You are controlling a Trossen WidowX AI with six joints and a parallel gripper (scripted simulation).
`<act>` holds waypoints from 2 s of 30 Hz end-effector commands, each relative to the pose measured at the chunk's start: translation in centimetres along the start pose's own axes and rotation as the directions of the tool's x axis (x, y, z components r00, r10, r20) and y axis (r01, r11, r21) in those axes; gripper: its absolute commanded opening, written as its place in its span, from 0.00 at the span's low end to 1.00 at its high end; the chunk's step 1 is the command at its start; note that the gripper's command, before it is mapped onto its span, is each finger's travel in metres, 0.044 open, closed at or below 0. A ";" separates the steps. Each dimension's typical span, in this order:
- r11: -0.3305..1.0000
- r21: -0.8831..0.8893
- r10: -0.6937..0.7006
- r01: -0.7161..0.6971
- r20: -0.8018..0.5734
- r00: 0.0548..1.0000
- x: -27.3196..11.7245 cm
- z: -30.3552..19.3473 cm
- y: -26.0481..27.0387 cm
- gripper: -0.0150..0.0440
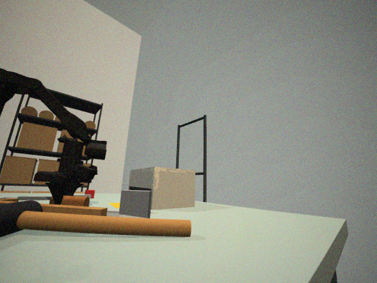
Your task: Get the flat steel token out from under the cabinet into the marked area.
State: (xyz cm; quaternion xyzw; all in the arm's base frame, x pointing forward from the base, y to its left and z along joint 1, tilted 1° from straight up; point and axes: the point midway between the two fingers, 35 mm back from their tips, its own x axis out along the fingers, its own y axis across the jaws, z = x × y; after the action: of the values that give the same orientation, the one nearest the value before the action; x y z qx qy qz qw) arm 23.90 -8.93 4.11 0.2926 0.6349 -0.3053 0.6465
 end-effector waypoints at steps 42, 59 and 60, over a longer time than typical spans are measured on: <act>1.000 -0.001 0.007 -0.007 0.002 1.000 -0.1 -2.5 3.7 0.25; 1.000 -0.001 0.008 -0.008 0.001 1.000 -0.1 -3.7 5.0 0.25; 1.000 -0.001 0.008 -0.008 0.001 1.000 -0.1 -3.7 5.1 0.25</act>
State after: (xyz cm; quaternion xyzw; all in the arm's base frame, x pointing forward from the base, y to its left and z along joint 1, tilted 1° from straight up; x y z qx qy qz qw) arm 25.32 -3.10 4.06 0.2932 0.6355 -0.3017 0.6474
